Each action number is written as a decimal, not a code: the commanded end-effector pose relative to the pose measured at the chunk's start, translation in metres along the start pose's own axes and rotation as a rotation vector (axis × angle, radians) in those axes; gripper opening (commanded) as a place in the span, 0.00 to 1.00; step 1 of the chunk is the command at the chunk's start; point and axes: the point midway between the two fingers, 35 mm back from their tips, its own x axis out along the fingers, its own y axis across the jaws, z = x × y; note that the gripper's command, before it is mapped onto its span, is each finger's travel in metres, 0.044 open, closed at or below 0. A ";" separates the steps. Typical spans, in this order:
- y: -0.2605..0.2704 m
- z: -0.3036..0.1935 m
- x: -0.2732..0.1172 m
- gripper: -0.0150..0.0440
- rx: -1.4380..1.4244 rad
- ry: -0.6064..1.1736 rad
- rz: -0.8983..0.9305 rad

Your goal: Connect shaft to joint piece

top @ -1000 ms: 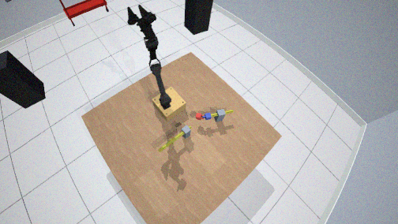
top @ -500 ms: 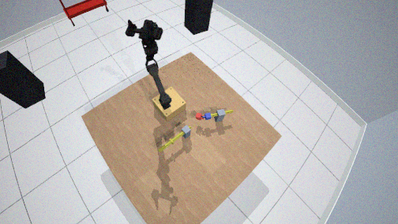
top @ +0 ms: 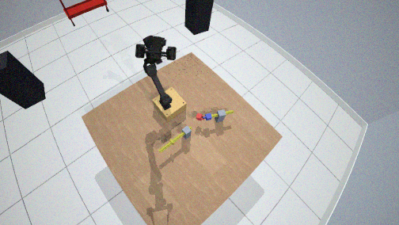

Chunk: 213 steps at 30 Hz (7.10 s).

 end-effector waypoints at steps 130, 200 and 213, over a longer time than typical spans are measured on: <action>0.279 -0.368 -0.495 1.00 -0.112 1.821 1.338; 0.352 -0.405 -0.487 0.56 -0.108 1.816 1.336; 0.352 -0.405 -0.487 0.56 -0.108 1.816 1.336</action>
